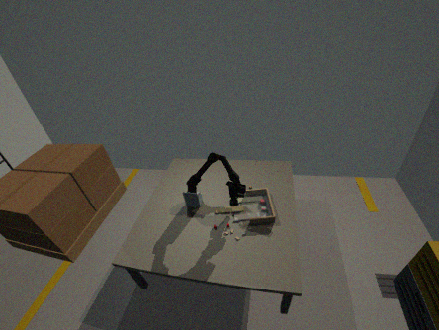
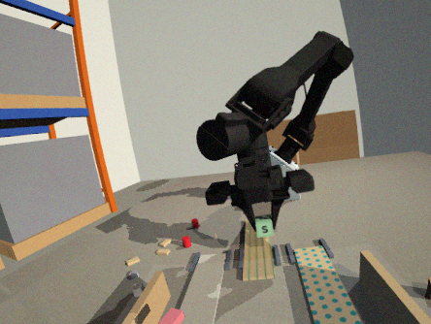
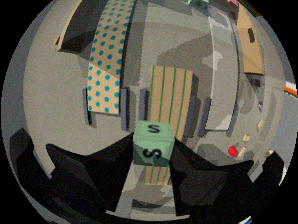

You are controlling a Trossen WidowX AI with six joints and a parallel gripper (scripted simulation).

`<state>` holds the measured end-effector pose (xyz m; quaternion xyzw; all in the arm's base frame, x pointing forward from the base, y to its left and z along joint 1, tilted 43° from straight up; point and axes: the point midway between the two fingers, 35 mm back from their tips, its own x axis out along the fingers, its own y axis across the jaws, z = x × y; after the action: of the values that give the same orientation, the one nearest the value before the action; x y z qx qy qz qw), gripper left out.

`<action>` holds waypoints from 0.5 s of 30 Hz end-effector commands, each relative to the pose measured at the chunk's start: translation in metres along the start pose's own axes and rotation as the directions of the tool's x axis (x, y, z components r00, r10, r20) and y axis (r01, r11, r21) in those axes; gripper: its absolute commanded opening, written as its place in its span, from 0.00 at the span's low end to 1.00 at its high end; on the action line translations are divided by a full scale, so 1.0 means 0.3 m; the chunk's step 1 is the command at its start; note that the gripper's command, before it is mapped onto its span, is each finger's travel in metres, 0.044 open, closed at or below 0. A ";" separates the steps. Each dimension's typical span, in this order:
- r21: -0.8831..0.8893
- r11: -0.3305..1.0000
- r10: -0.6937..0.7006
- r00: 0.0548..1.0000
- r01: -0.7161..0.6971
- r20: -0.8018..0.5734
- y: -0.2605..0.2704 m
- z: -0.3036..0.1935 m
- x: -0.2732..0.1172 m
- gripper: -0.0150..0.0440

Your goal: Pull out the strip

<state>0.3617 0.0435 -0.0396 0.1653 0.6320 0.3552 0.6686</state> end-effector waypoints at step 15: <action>0.002 1.000 -0.005 1.000 0.005 -0.006 0.044 -0.195 0.000 0.25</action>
<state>0.3124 0.0405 -0.0387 0.1666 0.6343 0.3545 0.6665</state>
